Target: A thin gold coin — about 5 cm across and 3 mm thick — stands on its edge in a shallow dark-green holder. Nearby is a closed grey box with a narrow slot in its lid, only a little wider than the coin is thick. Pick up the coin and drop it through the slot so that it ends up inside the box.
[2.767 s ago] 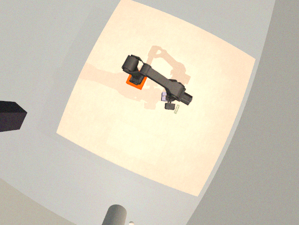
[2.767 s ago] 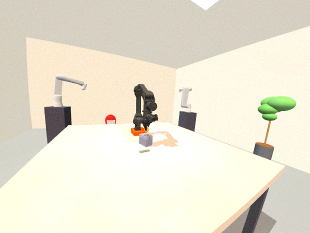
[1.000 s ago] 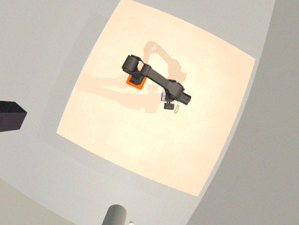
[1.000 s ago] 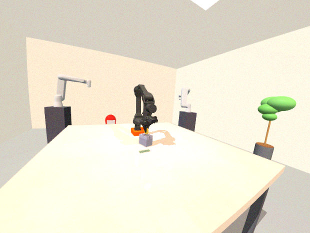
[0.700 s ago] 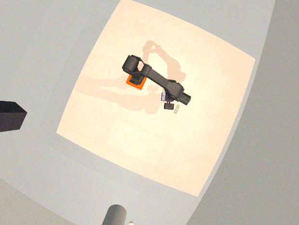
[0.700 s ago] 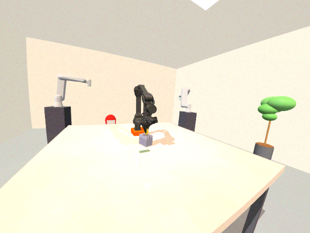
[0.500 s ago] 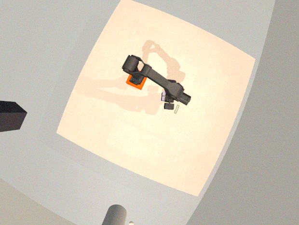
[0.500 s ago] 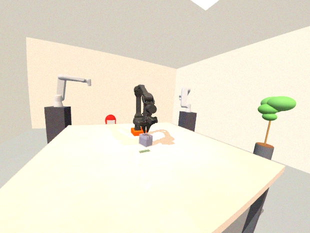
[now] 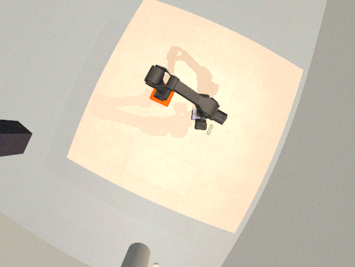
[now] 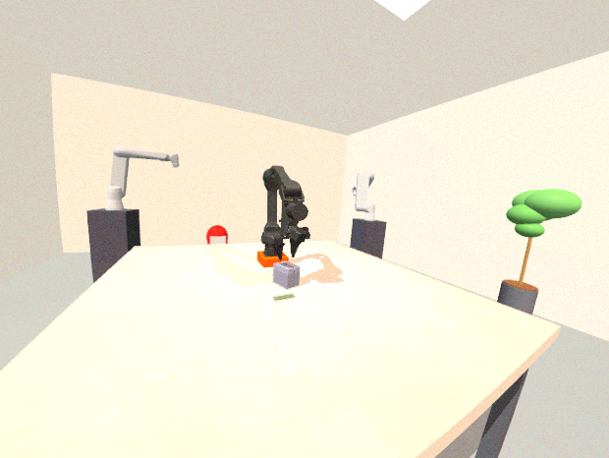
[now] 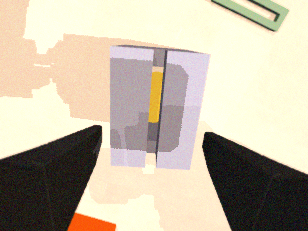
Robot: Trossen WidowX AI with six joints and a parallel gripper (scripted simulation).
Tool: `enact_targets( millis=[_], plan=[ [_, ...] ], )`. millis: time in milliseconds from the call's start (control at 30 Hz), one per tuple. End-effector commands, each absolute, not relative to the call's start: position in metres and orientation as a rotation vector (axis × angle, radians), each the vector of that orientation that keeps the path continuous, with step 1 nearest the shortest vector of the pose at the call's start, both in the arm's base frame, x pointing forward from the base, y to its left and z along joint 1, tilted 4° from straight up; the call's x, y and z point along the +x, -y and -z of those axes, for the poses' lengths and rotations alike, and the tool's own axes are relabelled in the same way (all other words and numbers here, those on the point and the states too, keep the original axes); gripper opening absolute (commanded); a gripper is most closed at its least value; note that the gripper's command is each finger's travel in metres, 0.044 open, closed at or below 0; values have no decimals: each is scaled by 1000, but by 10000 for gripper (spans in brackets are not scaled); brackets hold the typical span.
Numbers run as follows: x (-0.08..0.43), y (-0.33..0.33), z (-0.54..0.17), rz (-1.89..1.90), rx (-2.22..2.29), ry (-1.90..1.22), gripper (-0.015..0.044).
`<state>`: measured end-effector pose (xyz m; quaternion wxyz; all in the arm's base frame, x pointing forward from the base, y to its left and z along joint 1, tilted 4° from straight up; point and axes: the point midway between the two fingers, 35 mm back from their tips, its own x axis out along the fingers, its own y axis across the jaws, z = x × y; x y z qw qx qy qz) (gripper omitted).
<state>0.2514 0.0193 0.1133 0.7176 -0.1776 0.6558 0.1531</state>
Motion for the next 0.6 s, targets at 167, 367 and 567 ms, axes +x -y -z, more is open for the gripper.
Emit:
enact_targets(
  millis=[167, 367, 567],
  plan=[
    [244, -20, -163, -338, -393, -1447, 440],
    [243, -20, -165, -338, -393, -1448, 440],
    [243, -20, -165, -338, -393, -1448, 440]
  ],
)
